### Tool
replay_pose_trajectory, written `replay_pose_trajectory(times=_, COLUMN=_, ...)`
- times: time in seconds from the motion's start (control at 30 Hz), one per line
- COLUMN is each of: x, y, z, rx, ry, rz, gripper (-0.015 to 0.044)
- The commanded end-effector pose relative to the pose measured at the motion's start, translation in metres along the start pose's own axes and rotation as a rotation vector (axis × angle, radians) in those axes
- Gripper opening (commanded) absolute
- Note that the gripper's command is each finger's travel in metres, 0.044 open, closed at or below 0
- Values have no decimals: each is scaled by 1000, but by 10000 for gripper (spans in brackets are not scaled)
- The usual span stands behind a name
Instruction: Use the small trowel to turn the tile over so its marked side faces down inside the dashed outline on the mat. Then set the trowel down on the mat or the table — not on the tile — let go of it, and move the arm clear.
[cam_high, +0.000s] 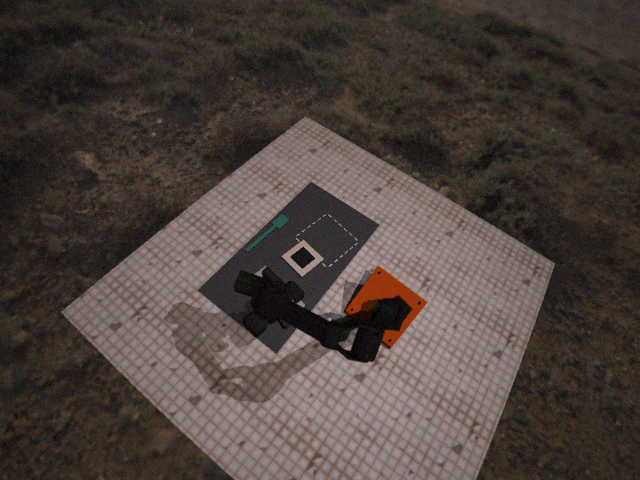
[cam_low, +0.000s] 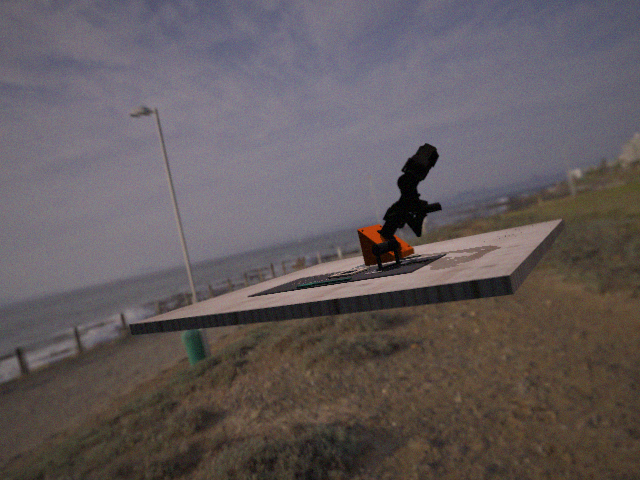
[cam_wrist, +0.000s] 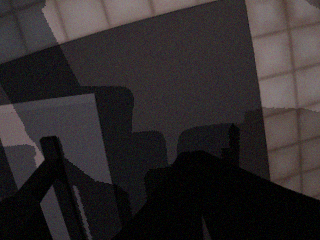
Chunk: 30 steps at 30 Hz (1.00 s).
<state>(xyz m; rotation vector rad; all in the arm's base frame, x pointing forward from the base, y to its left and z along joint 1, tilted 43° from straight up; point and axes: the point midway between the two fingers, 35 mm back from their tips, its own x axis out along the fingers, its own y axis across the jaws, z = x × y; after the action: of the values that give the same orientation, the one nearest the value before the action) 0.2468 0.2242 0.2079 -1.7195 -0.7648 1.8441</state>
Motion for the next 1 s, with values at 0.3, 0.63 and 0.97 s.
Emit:
replay_pose_trajectory(times=0.3, x=-1, y=3, z=-4, rx=122, ry=1, rz=2, gripper=258)
replay_pose_trajectory(times=0.63, x=-3, y=11, z=-14, rx=469, ry=4, rz=7, gripper=270)
replay_pose_trajectory(times=0.97, x=-6, y=20, z=-25, rx=817, ry=7, rz=10, gripper=270)
